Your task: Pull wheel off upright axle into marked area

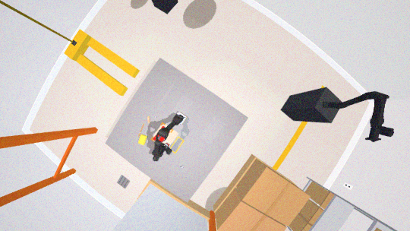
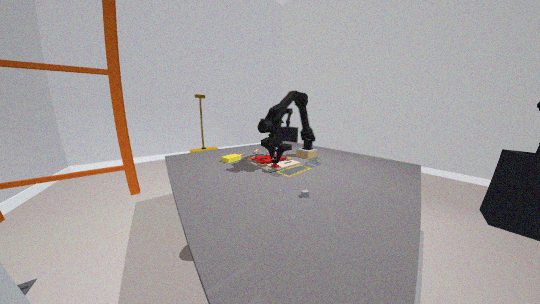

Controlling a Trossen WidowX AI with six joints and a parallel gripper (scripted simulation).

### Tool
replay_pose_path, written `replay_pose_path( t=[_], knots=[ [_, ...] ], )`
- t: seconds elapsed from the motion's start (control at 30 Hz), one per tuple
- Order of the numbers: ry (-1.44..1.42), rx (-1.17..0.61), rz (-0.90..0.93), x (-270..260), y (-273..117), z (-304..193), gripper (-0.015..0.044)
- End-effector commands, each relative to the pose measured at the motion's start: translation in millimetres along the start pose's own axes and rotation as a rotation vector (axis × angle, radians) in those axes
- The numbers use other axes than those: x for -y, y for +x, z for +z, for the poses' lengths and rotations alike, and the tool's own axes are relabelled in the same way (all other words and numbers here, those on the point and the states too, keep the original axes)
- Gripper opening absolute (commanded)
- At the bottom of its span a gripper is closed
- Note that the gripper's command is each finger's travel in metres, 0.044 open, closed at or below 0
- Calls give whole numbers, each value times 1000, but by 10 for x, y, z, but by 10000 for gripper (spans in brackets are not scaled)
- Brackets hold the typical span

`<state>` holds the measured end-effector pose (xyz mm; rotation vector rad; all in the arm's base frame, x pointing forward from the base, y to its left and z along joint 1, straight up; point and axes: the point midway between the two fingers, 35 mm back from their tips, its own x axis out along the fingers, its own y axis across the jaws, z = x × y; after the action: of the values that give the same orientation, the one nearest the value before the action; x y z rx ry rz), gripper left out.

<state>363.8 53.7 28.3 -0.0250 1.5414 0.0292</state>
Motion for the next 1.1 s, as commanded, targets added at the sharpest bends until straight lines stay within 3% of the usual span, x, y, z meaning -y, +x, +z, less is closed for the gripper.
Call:
replay_pose_path(
  t=[0.0, 1.07],
  knots=[
    [0, 0, 0, 1, -20, 1, 0],
    [0, 0, 1, 0, -125, 4, 0]
  ],
)
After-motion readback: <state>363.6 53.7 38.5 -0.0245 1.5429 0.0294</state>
